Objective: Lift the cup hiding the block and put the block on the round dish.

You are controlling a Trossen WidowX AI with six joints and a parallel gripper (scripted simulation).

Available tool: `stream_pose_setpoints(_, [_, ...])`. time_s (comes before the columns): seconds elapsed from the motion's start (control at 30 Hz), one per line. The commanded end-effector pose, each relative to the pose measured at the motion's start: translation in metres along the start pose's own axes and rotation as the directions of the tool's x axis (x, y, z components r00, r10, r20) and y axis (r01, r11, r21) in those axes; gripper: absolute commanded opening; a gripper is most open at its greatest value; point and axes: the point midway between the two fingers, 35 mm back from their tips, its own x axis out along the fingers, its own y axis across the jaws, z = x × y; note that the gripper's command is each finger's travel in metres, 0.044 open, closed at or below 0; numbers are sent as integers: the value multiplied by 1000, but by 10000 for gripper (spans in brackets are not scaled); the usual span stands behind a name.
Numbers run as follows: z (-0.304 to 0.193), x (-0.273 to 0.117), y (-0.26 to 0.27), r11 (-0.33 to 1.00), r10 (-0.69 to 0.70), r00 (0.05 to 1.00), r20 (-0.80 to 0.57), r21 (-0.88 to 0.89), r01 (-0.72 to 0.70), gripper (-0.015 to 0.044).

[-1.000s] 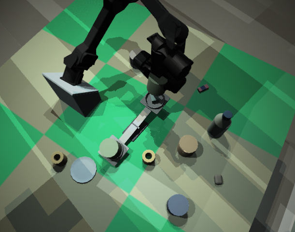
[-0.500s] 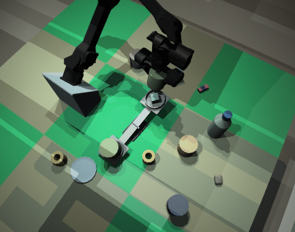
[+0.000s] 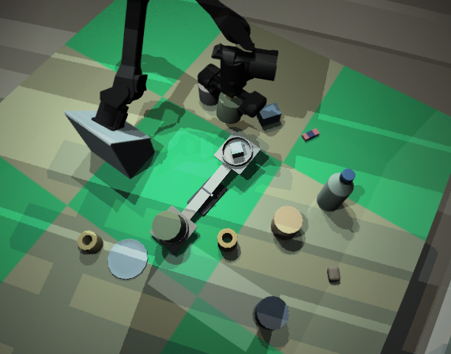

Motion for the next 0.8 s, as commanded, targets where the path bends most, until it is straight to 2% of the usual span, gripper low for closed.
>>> stream_pose_setpoints(0.0, [1, 3, 4, 1000, -9, 1000, 4, 7, 9, 0])
stream_pose_setpoints(0.37, [2, 41, 4, 1000, -9, 1000, 7, 7, 9, 0])
stream_pose_setpoints(0.77, [2, 55, 4, 1000, -9, 1000, 7, 7, 9, 0])
